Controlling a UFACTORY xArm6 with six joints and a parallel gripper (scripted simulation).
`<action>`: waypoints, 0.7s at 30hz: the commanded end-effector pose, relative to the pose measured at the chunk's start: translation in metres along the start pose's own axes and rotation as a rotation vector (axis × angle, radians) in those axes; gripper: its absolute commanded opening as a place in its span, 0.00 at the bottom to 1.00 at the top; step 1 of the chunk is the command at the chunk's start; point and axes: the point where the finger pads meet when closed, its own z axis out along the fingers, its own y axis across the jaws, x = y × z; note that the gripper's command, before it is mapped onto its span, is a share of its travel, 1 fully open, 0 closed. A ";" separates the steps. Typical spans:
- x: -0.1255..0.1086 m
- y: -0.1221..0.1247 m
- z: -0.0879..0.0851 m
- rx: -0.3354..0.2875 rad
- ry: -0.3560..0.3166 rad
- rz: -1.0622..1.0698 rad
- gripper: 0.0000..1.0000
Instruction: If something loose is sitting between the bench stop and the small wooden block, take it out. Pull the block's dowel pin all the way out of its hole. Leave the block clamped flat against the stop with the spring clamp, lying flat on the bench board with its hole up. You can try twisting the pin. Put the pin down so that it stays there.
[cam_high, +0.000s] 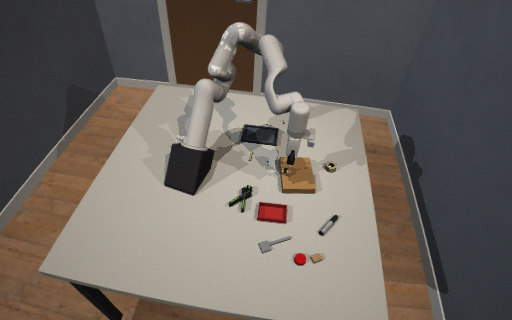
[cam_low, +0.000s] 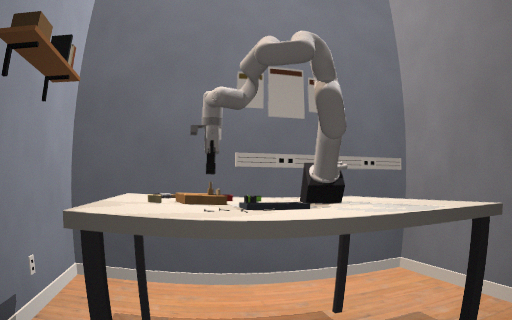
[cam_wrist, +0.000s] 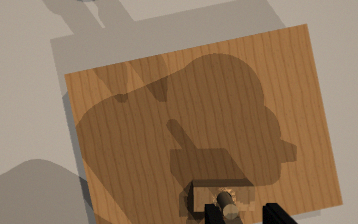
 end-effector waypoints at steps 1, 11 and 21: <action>0.001 0.000 0.003 -0.001 0.002 -0.001 0.28; 0.001 0.000 0.013 -0.001 0.002 -0.001 0.28; 0.001 0.000 0.016 -0.001 0.002 -0.001 0.28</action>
